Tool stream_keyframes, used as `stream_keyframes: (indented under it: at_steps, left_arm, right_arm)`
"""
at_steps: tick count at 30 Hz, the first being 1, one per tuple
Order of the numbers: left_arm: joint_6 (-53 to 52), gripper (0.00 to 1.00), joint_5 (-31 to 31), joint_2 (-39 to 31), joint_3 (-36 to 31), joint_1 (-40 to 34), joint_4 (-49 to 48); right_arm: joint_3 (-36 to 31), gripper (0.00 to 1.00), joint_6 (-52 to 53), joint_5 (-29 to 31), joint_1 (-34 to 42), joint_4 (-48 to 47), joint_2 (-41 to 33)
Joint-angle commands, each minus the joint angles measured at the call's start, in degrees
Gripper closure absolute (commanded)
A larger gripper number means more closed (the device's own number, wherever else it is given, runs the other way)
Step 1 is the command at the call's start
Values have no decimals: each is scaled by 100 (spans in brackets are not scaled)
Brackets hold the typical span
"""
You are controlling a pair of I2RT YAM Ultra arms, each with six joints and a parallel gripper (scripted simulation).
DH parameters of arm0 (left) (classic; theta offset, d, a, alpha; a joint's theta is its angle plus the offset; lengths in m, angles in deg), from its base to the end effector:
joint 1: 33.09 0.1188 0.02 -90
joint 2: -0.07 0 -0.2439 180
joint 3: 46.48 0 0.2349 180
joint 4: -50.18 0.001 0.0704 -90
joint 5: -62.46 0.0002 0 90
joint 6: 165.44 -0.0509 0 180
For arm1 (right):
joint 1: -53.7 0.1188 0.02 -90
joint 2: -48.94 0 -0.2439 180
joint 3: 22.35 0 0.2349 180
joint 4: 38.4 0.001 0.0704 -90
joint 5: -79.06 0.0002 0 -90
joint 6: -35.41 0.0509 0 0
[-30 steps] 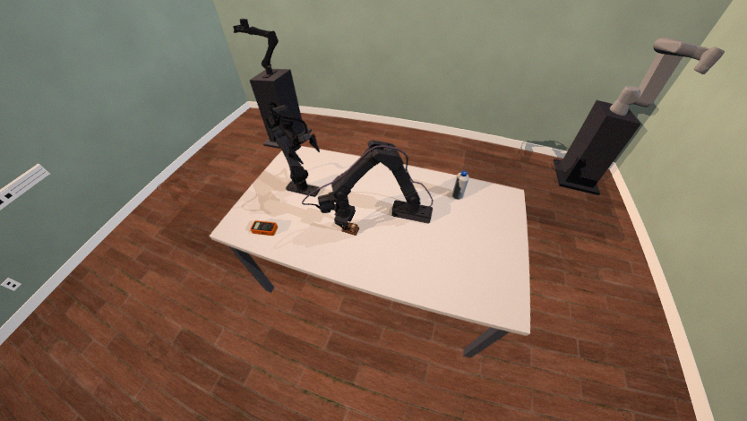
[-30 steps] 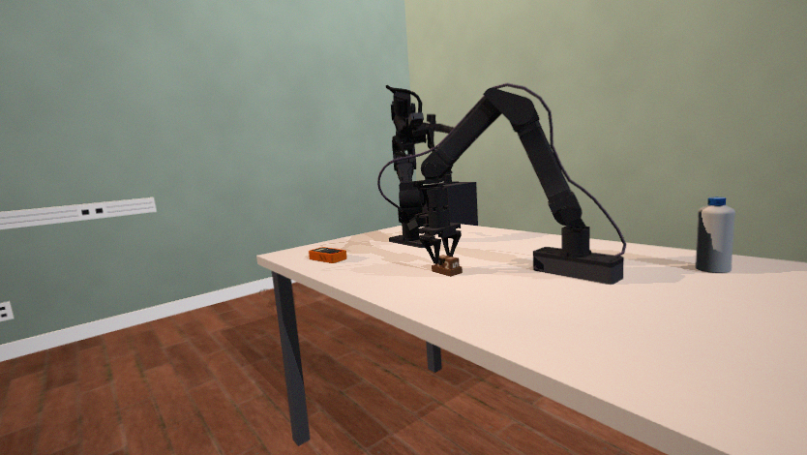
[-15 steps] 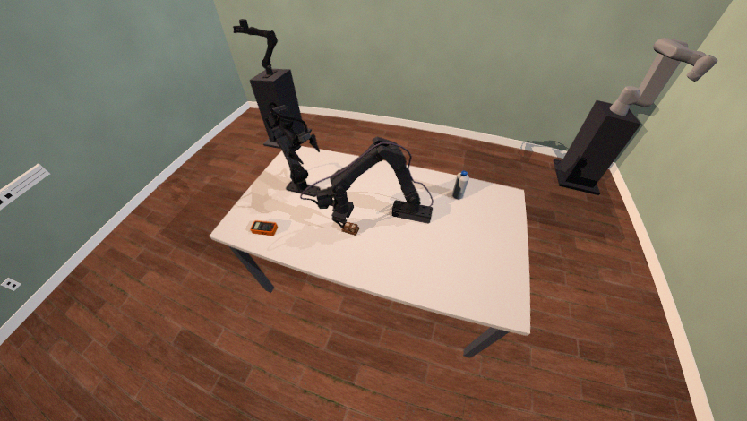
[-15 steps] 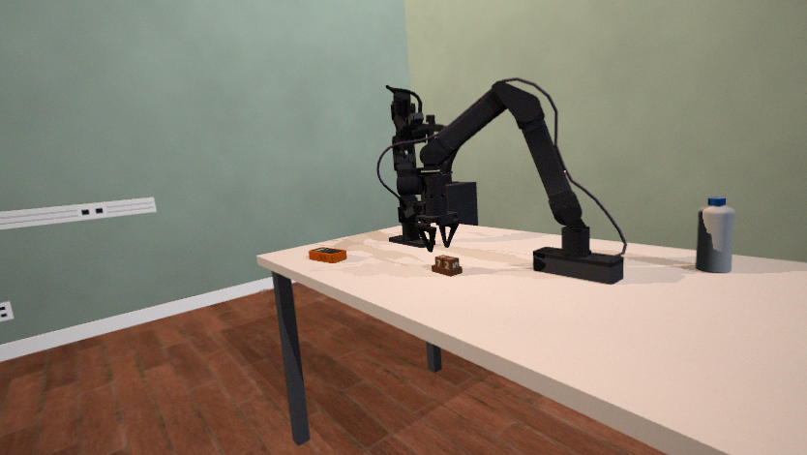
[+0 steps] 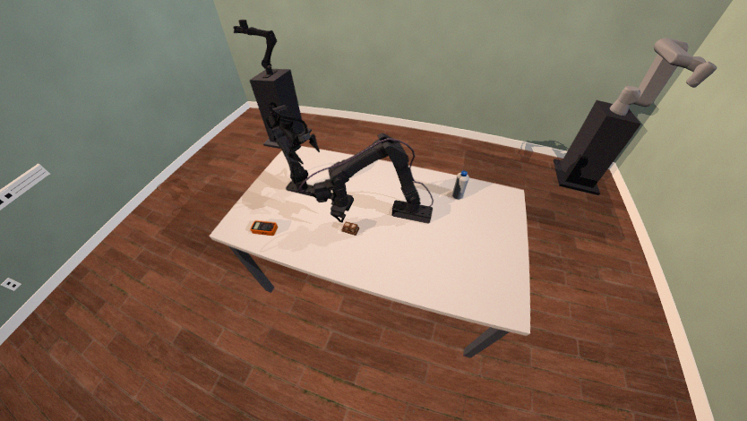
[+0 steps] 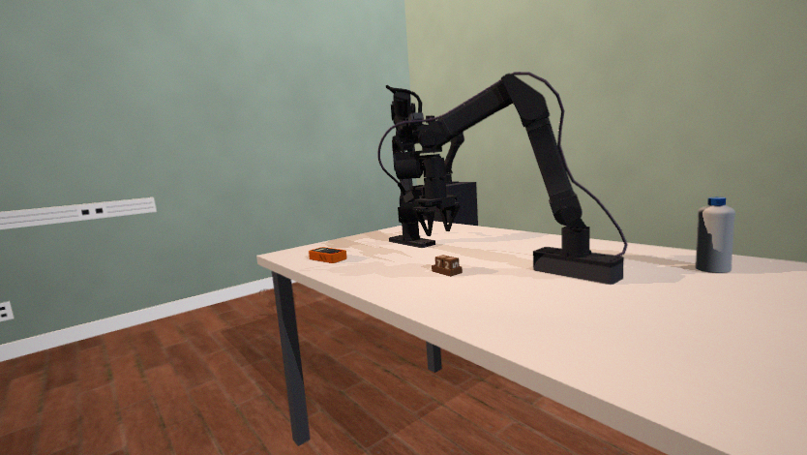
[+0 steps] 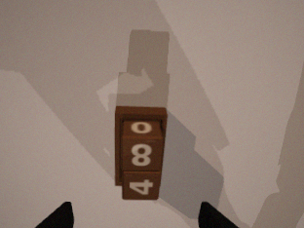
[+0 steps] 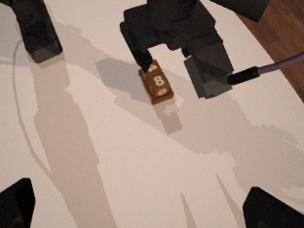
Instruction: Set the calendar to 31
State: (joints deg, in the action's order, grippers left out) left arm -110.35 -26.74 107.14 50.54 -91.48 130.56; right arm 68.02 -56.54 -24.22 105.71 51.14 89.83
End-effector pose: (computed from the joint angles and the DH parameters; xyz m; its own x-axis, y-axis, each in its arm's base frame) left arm 0.1689 -0.2739 0.1897 0.0575 0.9983 -0.0018 0.9982 -0.0575 -0.0157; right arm 0.0392 0.0708 0.3797 -0.3661 -0.5226 -0.7700 -0.8882 0.4430 0.1217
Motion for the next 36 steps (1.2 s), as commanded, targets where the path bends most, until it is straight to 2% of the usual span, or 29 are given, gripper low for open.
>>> stream_keyframes:
  at_steps: [1, 3, 4, 8, 16, 18, 23, 29, 36]
  left_arm:
    - [60, 25, 14, -25, 138, -77, 74]
    - [228, 2, 75, -142, -41, -68, -191]
    - [366, 0, 92, -209, -121, -20, -340]
    - [909, 0, 128, -611, -624, 70, -867]
    - [2206, 0, -40, -2145, -2413, 167, -1977]
    - [2206, 0, -40, -2145, -2413, 167, -1977]
    - [2931, 0, -237, -3064, -3384, 103, -2520]
    - [3364, 0, -416, -3701, -3985, 25, -2769]
    - [3337, 0, -420, -3838, -4121, -29, -2715]
  right_arm:
    - [134, 0, -10, -24, -54, -27, 43]
    - [134, 0, -10, -24, -54, -27, 43]
    - [134, 0, -10, -24, -54, -27, 43]
    - [134, 0, -10, -24, -54, -27, 43]
    - [134, 0, -10, -24, -54, -27, 43]
    - [134, 0, -10, -24, -54, -27, 43]
    - [134, 0, -10, -24, -54, -27, 43]
    - [134, 0, -10, -24, -54, -27, 43]
    - [134, 0, -10, -24, -54, -27, 43]
